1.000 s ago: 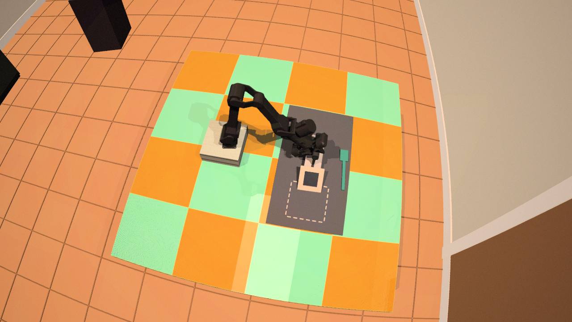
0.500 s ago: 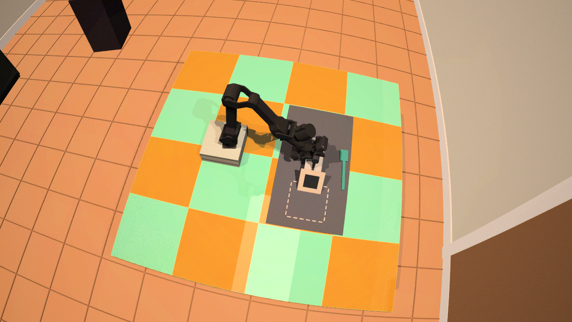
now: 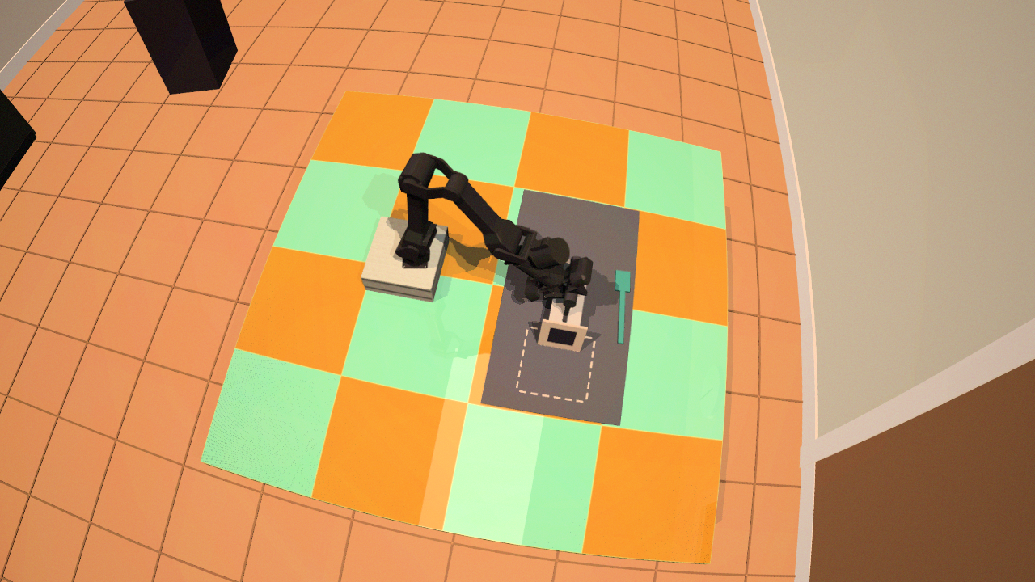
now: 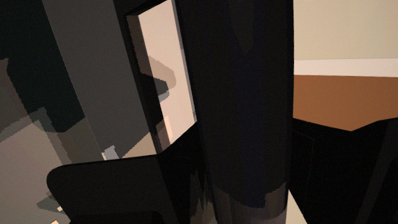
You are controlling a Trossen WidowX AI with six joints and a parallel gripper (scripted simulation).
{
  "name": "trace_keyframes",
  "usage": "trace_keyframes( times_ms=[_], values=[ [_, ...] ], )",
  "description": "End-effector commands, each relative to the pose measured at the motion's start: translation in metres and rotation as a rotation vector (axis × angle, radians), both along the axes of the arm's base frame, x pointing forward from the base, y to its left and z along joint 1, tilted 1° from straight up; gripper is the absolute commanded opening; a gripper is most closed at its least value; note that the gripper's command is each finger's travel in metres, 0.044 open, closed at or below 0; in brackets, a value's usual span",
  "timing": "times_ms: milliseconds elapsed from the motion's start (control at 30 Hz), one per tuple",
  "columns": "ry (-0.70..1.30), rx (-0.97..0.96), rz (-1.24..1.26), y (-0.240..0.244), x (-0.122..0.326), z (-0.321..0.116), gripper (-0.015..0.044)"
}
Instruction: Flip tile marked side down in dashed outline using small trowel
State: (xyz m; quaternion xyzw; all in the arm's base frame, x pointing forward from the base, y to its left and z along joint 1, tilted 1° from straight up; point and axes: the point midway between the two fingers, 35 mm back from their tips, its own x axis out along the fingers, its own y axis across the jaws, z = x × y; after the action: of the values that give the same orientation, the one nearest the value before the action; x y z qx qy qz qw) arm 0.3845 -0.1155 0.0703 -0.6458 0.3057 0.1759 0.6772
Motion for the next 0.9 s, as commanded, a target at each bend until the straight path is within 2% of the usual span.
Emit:
trace_keyframes(
  times_ms=[0,367,867],
  values=[
    [-0.015,-0.008,0.004,-0.011,0.001,0.003,0.0000],
    [-0.015,-0.008,0.004,-0.012,0.001,0.003,0.0000],
    [-0.017,-0.002,0.004,0.045,0.011,0.031,0.0000]
  ],
)
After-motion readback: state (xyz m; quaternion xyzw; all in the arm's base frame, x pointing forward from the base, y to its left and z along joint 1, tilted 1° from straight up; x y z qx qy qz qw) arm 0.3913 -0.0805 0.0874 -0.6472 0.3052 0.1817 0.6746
